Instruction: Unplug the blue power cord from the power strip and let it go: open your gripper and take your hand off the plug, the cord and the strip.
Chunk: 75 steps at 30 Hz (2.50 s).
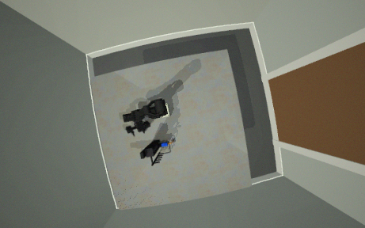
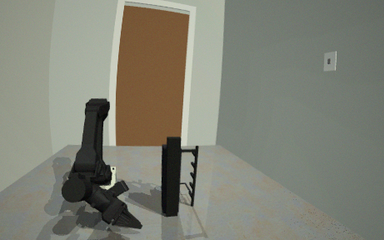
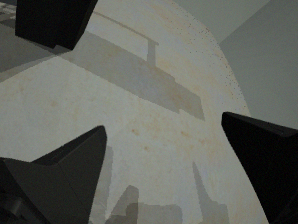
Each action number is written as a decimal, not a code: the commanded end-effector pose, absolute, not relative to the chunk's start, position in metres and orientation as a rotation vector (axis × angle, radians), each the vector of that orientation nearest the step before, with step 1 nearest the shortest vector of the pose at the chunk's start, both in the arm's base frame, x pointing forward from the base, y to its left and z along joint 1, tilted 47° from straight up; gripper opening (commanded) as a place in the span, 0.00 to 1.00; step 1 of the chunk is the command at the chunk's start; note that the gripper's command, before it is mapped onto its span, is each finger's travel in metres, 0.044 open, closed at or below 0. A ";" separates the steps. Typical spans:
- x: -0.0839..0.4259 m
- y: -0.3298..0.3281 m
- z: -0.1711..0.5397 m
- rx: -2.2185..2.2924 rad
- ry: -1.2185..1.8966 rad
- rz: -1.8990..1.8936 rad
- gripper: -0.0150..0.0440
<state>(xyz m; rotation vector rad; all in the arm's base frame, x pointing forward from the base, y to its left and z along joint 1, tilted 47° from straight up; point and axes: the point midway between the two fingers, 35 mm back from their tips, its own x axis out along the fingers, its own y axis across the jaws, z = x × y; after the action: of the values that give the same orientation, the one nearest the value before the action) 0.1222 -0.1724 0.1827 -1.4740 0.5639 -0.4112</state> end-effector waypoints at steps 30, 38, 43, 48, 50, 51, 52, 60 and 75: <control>0.190 -0.174 0.252 -1.029 0.373 -0.355 0.53; 0.222 -0.168 0.274 -0.872 0.320 -0.323 0.53; 0.243 -0.162 0.286 -0.778 0.292 -0.302 0.53; 0.264 -0.154 0.296 -0.688 0.268 -0.280 0.53; 0.273 -0.150 0.300 -0.652 0.259 -0.270 0.53; 0.278 -0.148 0.302 -0.634 0.255 -0.265 0.53; 0.282 -0.145 0.303 -0.615 0.251 -0.260 0.53; 0.319 -0.122 0.317 -0.467 0.222 -0.219 0.53; 0.382 -0.028 0.312 -0.208 0.251 -0.036 0.53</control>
<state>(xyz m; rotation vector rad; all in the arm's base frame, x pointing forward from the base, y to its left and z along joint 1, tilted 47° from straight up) 0.3715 -0.0540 0.3153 -0.2591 0.2368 -0.0851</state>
